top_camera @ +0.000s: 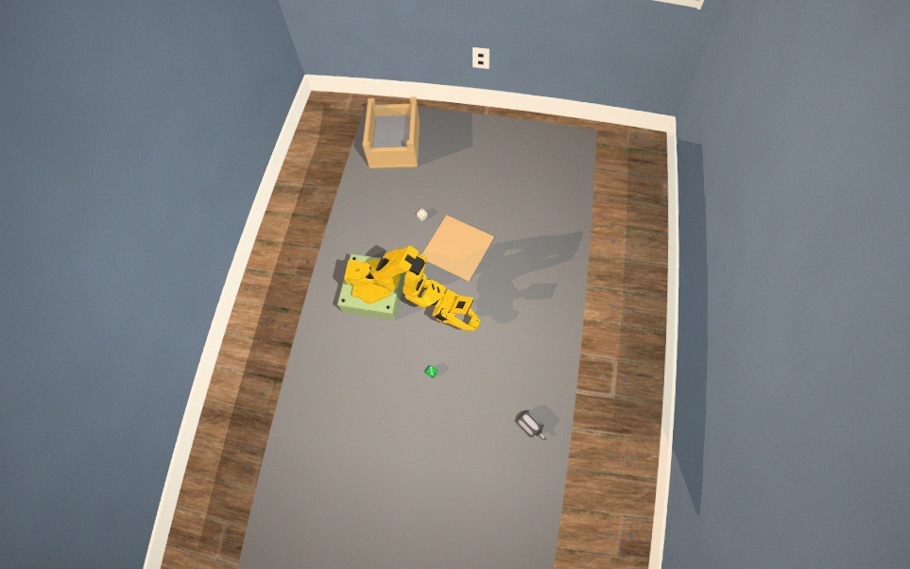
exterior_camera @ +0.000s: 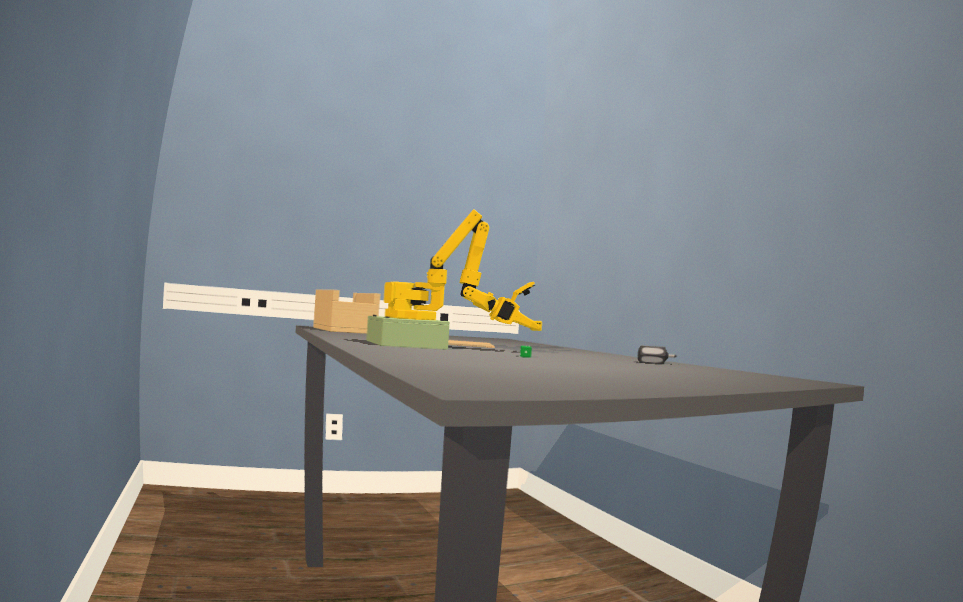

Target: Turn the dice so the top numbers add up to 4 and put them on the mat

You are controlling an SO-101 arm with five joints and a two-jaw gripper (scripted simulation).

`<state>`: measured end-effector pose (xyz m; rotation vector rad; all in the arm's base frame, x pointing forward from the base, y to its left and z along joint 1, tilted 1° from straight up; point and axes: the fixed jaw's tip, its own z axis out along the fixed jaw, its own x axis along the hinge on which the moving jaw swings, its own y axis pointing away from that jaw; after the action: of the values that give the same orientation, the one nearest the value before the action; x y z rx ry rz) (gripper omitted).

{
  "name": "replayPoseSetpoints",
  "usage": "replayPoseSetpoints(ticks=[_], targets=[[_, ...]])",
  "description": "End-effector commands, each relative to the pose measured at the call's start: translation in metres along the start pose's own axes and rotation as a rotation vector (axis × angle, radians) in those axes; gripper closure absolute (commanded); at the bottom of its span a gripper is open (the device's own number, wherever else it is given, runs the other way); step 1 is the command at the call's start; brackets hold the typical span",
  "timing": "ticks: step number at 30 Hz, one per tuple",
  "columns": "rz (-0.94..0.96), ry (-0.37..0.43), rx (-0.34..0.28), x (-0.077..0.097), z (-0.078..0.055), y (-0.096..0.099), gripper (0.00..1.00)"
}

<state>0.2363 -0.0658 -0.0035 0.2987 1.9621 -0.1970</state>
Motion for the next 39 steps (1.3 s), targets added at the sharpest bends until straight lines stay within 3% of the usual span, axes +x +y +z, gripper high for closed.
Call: replayPoseSetpoints(ticks=[1,39], targets=[[-0.014,-0.017,-0.009,0.000,0.002,0.002,1.00],[-0.014,-0.017,-0.009,0.012,0.007,0.002,1.00]])
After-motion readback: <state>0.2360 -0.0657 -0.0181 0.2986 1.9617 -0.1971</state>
